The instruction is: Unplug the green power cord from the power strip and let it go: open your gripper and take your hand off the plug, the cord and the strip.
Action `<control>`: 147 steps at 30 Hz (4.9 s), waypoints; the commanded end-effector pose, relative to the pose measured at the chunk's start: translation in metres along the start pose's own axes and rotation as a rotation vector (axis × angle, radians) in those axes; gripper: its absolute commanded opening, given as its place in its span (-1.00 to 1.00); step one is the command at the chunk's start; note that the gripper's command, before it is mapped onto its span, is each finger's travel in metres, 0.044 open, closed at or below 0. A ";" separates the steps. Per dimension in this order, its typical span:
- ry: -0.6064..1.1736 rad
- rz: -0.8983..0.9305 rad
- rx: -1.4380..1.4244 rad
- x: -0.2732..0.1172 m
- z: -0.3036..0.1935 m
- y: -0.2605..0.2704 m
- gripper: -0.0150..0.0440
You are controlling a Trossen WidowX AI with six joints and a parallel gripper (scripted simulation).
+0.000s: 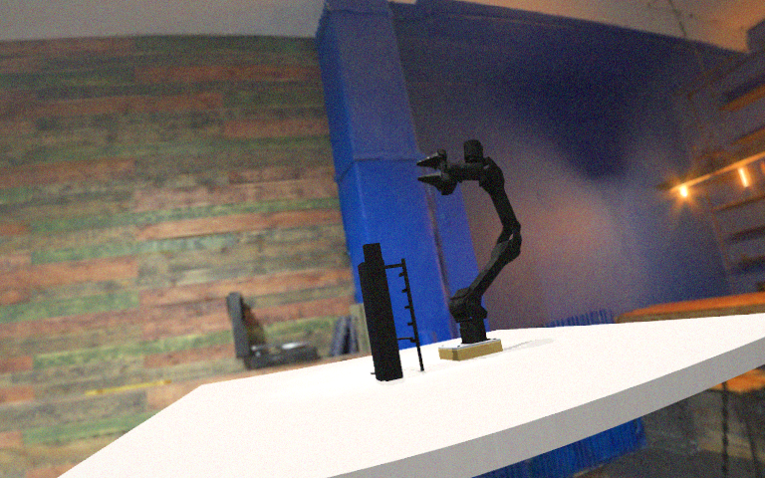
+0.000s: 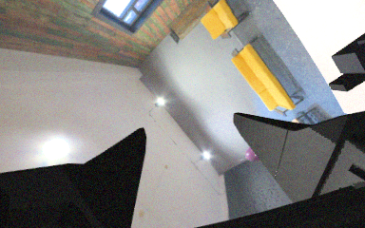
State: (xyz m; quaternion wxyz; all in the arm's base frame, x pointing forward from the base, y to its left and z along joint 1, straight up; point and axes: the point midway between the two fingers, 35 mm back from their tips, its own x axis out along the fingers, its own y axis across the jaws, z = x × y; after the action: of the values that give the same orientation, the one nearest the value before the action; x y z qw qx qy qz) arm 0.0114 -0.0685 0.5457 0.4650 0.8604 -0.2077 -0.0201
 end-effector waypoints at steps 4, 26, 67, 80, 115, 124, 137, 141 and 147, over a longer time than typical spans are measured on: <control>0.030 -0.050 -0.093 0.017 -0.010 -0.014 0.51; -0.263 -1.022 -0.680 0.205 0.063 -0.270 0.05; -0.295 -1.733 -0.655 0.182 0.158 -0.419 0.05; -0.295 -1.733 -0.654 0.177 0.147 -0.426 0.05; -0.293 -1.731 -0.661 0.180 0.159 -0.429 -0.49; -0.295 -1.731 -0.661 0.185 0.171 -0.421 -0.49; -0.296 -1.731 -0.660 0.190 0.187 -0.409 -0.49; -0.297 -1.731 -0.660 0.191 0.192 -0.405 -0.49; -0.297 -1.732 -0.659 0.189 0.193 -0.405 -0.31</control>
State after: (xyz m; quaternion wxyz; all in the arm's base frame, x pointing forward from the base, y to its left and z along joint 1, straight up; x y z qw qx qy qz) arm 0.2744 -0.0968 0.1367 0.4698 0.5288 0.4682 -0.5296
